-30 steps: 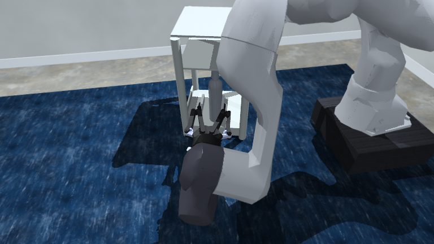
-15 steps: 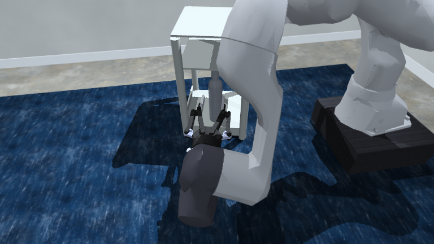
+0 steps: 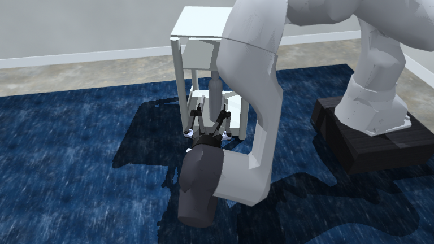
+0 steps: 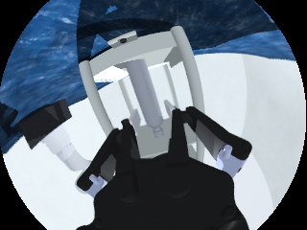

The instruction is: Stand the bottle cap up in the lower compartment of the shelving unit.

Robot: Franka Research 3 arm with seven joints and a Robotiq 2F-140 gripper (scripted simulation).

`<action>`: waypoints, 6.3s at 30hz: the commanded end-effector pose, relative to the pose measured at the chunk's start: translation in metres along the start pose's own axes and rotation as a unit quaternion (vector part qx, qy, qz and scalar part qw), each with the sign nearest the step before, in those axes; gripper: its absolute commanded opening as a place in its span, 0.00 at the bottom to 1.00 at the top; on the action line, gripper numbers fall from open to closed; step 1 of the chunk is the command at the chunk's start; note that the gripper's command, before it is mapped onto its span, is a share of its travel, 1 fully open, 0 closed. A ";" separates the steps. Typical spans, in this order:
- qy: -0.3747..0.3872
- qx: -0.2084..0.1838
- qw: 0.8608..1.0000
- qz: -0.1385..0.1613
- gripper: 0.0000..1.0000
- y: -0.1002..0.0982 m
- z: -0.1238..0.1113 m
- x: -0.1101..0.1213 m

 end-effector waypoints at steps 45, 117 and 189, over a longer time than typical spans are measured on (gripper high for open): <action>-0.004 -0.001 1.000 0.001 0.39 -0.083 0.000 -0.001; -0.004 -0.001 1.000 0.001 0.39 -0.083 -0.099 -0.009; -0.004 -0.001 1.000 0.001 1.00 -0.083 -0.099 -0.009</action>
Point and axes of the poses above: the point where the finger pads meet when closed, its own y axis out along the fingers, its own x axis across the jaws, z = x × y, the point moved 9 cm from there along -y, back along the fingers, and after that the axes turned 5 degrees about -y, right-handed, at the moved point
